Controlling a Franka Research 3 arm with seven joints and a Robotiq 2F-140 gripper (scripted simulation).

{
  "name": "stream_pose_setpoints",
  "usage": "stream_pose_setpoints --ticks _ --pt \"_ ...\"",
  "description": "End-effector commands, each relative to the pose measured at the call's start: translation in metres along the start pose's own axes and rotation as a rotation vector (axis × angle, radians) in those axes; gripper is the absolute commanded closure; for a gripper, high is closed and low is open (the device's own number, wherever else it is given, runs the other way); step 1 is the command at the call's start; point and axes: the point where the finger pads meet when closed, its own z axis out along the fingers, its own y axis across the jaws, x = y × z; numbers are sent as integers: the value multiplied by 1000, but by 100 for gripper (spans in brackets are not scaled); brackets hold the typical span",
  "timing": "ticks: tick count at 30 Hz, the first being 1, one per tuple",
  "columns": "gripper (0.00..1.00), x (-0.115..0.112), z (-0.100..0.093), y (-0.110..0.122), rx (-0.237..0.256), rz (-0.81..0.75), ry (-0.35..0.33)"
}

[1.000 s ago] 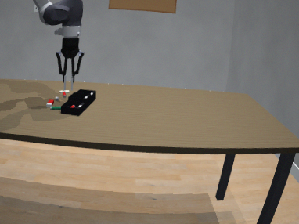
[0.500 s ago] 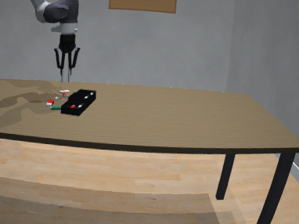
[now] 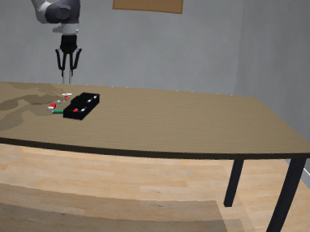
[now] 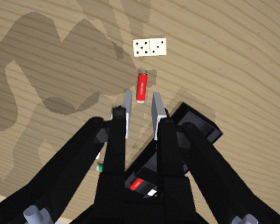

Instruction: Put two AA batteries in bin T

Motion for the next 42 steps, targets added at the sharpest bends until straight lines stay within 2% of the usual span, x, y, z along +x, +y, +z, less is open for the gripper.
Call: stream_pose_setpoints --ticks 1,39,42 --pt "83 -3 1 -2 3 28 -4" --pt "83 -7 1 0 3 28 -4" --pt "83 -7 13 0 3 28 -4"
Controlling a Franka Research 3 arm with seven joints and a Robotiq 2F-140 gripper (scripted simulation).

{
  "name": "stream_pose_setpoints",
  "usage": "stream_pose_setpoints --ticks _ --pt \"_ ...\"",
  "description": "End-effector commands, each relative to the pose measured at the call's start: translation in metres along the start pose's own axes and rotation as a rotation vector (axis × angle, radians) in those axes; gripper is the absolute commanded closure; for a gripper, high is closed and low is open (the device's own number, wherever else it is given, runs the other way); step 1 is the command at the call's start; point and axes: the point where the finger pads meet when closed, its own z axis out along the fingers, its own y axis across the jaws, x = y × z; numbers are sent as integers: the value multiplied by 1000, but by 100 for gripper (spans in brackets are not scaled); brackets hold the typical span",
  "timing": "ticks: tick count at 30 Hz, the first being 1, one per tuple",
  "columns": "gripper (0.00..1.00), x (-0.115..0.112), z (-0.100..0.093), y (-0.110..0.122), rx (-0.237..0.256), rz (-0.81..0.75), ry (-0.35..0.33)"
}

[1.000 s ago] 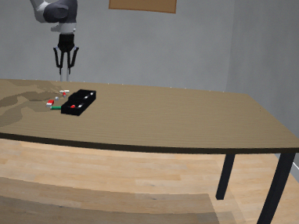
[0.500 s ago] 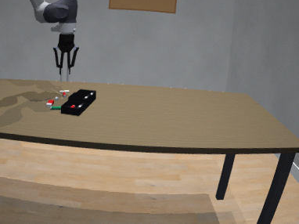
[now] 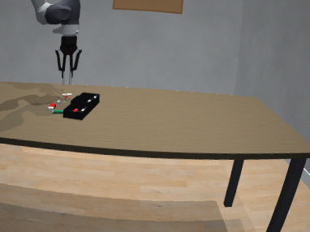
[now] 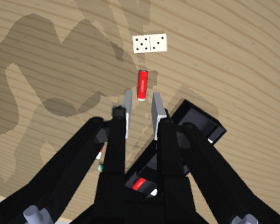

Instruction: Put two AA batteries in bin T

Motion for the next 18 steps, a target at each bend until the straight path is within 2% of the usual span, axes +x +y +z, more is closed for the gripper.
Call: stream_pose_setpoints --ticks 1,5,7,14,18 --pt "83 -1 12 0 0 7 -1" --pt "83 -1 28 1 0 7 -1" --pt "83 -1 28 1 0 7 -1" --pt "83 1 56 4 0 7 -1" --pt "83 2 59 6 0 7 -1"
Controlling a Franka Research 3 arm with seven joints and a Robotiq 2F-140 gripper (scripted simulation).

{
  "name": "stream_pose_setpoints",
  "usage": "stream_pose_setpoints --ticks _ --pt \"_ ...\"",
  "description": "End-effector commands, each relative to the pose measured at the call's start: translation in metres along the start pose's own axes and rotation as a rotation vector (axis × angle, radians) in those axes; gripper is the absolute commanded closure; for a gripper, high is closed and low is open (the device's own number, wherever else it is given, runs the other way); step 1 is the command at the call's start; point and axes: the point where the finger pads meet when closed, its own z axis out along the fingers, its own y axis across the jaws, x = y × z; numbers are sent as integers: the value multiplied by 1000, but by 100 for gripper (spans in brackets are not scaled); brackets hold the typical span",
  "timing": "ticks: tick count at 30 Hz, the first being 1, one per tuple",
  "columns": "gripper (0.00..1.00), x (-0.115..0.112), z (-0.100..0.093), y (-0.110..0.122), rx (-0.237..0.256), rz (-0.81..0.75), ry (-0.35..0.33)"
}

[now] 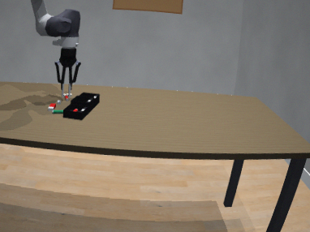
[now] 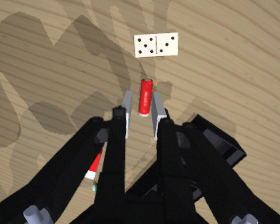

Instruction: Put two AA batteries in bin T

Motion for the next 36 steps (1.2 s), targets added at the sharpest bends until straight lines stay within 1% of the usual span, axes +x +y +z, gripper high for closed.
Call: stream_pose_setpoints --ticks 1,6,13,33,34,36 --pt "83 2 0 9 -23 18 6" --pt "83 2 2 10 -23 18 6" --pt "83 2 12 8 -23 18 6" --pt "83 1 12 5 -23 18 6" --pt "95 1 12 5 -23 18 6" --pt "95 1 12 5 -23 18 6"
